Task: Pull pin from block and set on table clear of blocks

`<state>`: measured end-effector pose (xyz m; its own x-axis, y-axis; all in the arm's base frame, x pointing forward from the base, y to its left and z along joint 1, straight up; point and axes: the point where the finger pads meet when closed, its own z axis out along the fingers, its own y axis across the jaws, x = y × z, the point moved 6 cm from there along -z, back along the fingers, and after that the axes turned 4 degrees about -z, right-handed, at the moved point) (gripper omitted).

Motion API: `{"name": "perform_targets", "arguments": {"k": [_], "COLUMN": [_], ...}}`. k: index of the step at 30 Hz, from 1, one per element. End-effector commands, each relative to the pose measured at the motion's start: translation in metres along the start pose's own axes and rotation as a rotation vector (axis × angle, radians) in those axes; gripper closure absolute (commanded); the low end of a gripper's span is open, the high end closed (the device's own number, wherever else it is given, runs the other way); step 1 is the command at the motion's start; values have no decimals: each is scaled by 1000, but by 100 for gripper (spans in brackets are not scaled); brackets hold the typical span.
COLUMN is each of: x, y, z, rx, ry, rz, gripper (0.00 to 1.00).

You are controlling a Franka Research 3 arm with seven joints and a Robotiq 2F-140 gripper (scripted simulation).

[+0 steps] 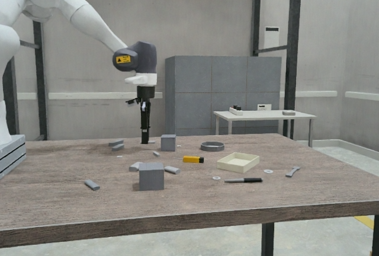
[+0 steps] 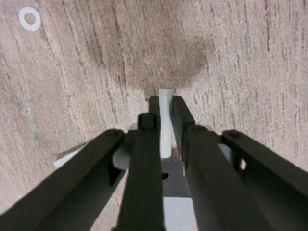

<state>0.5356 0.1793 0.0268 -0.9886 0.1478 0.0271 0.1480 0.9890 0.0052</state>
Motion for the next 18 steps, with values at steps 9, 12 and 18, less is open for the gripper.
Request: {"name": "perform_targets", "arguments": {"k": [9,12,18], "x": [3,3,6], "y": [-1,-1,-2], "z": [1,2,3], "rx": [3,2,1], "ry": [20,26,53], "rz": [9,9,13], "gripper": [90,90,90]}}
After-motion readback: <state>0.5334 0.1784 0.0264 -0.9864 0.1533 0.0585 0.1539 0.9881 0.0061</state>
